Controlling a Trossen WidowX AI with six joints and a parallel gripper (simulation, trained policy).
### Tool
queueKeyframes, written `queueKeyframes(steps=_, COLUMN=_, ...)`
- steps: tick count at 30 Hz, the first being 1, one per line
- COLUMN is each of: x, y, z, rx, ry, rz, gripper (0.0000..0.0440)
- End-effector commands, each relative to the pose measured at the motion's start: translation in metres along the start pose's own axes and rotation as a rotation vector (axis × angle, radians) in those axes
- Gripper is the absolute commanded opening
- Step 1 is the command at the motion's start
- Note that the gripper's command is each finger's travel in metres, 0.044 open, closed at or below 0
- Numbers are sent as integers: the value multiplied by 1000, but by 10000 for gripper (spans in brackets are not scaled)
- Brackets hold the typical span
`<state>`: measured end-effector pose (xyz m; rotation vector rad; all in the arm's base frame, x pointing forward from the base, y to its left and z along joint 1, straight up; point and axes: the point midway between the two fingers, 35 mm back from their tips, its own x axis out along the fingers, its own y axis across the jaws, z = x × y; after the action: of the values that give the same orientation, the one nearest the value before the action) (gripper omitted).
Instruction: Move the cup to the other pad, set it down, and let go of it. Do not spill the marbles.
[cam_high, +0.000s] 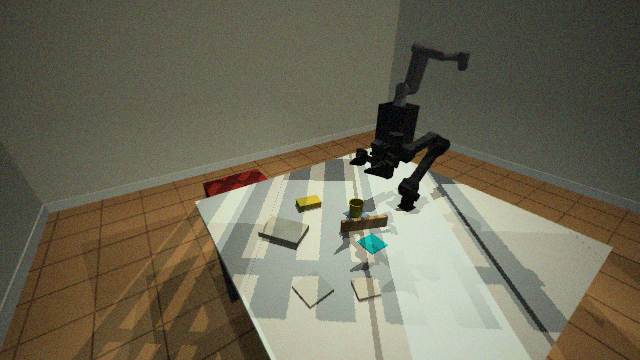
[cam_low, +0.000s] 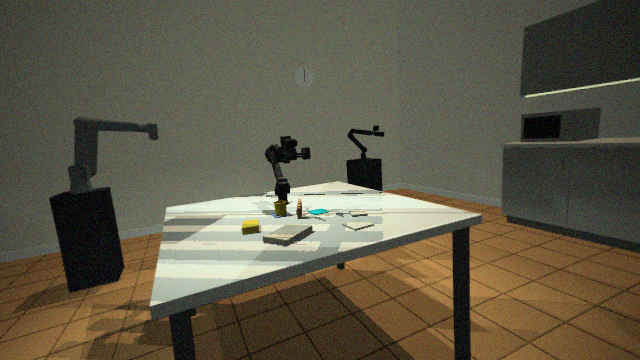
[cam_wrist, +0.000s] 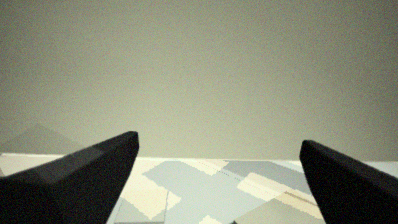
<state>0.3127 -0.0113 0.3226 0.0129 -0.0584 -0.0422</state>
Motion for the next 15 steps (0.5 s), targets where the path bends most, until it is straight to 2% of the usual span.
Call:
queueKeyframes(steps=1, x=0, y=0, z=-1, rx=4, ry=7, rz=-1, gripper=374)
queueKeyframes(steps=12, x=-4, y=8, z=-22, rx=59, ry=137, rz=4, gripper=90)
queueKeyframes(steps=15, x=-5, y=12, z=-27, rx=74, ry=183, rz=12, gripper=79)
